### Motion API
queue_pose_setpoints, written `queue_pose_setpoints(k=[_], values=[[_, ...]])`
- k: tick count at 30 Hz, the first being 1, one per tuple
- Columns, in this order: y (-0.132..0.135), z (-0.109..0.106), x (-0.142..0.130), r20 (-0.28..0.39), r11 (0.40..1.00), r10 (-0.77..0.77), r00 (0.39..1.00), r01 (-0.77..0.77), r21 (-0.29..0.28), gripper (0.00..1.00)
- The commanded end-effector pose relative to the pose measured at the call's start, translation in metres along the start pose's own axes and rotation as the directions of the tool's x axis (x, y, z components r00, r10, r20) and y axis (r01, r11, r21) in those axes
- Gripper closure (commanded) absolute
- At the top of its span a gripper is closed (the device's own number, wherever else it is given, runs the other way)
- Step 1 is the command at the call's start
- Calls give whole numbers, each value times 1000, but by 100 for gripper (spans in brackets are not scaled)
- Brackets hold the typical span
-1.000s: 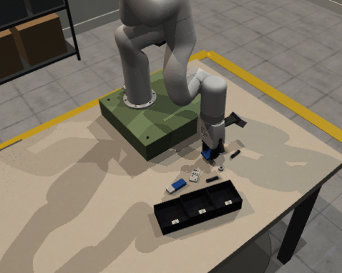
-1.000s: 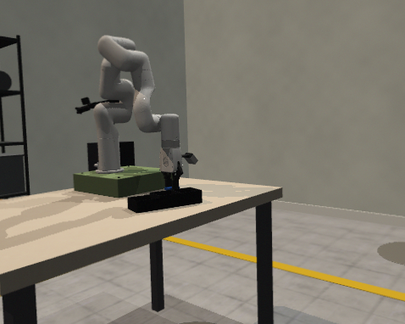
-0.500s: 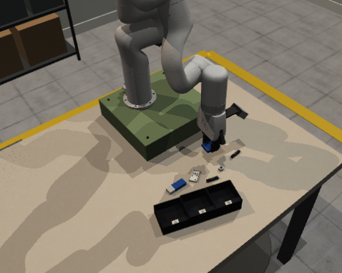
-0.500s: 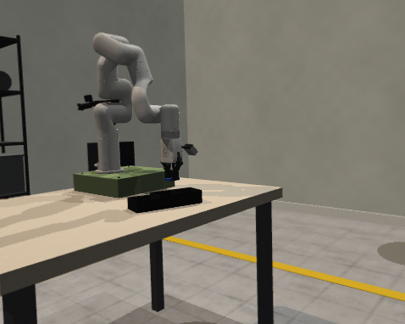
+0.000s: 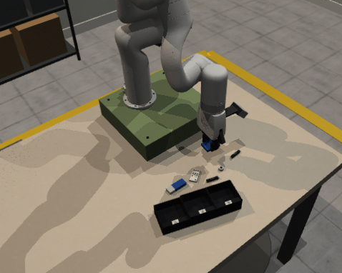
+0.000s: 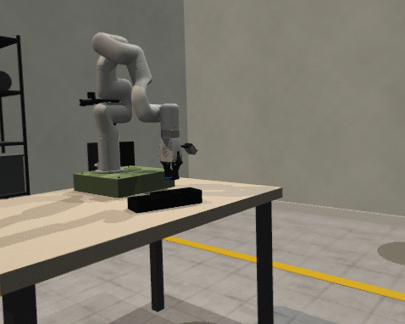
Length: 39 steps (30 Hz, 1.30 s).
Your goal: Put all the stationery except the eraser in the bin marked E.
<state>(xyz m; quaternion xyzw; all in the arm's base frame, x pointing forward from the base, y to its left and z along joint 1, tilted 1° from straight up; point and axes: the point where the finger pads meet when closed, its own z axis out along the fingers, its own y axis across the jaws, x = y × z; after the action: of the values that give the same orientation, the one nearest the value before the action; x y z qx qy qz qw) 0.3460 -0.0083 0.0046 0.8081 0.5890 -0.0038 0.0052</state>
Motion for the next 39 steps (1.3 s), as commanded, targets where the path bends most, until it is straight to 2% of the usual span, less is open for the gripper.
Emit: queue_pose_setpoints(k=[1,6,21,26,29,39], values=[[2,-7,0,-1,1000,0,1000,0,-5,100],[2,-7,0,-1,1000,0,1000,0,-5,100],[85,-8,-34,-1,1000,0,1000,0,-5,100],[95,-8,-38,-1,1000,0,1000,0,-5,100],[112,-8,-45,-2,989,149,989,-149,-5,100],[162,-8,-66,-10,917,400,917,-400,-8,100]])
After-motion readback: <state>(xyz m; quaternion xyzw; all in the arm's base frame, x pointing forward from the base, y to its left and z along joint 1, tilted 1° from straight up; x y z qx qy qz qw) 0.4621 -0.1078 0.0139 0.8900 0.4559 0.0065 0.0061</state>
